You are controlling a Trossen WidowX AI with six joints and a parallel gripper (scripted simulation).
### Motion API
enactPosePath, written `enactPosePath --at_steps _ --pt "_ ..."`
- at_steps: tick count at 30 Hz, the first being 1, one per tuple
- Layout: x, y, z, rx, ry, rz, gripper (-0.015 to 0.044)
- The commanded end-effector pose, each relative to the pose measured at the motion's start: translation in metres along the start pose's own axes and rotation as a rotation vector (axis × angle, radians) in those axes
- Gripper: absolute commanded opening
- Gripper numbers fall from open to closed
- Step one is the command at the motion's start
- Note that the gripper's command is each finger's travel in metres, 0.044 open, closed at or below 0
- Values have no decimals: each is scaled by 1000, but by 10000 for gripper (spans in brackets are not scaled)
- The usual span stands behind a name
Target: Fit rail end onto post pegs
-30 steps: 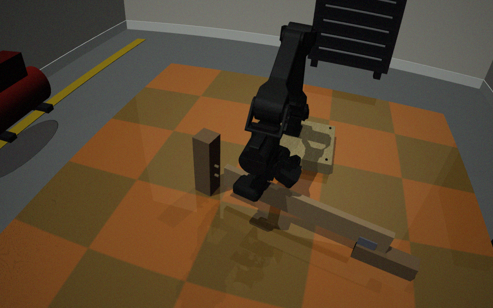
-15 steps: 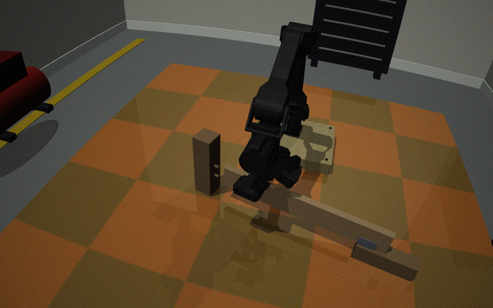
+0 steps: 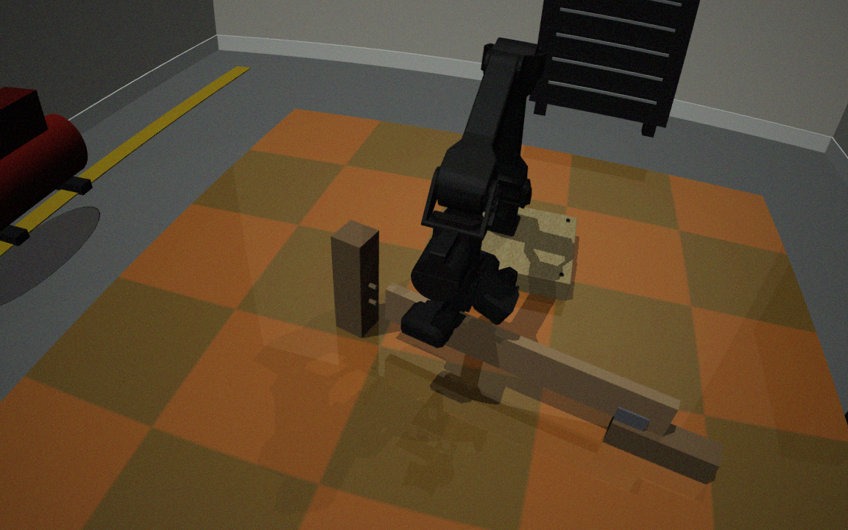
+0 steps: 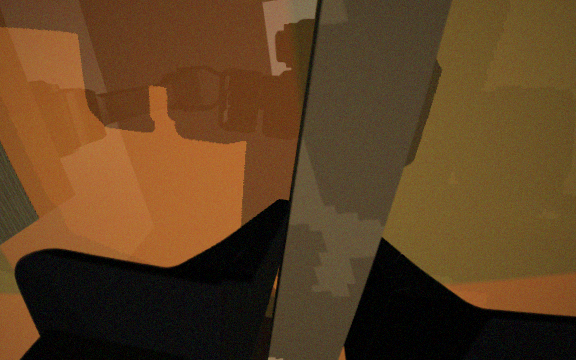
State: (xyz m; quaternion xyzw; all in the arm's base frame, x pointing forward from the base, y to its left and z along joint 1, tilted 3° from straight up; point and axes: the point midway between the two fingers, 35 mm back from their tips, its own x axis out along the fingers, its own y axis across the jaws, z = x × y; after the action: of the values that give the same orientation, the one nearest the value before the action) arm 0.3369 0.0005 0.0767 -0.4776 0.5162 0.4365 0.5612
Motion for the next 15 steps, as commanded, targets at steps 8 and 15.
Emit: enactPosePath --at_steps 8,15 --pt "-1 0 0 1 -5 -1 0" --pt "-3 0 2 1 -5 -1 0"
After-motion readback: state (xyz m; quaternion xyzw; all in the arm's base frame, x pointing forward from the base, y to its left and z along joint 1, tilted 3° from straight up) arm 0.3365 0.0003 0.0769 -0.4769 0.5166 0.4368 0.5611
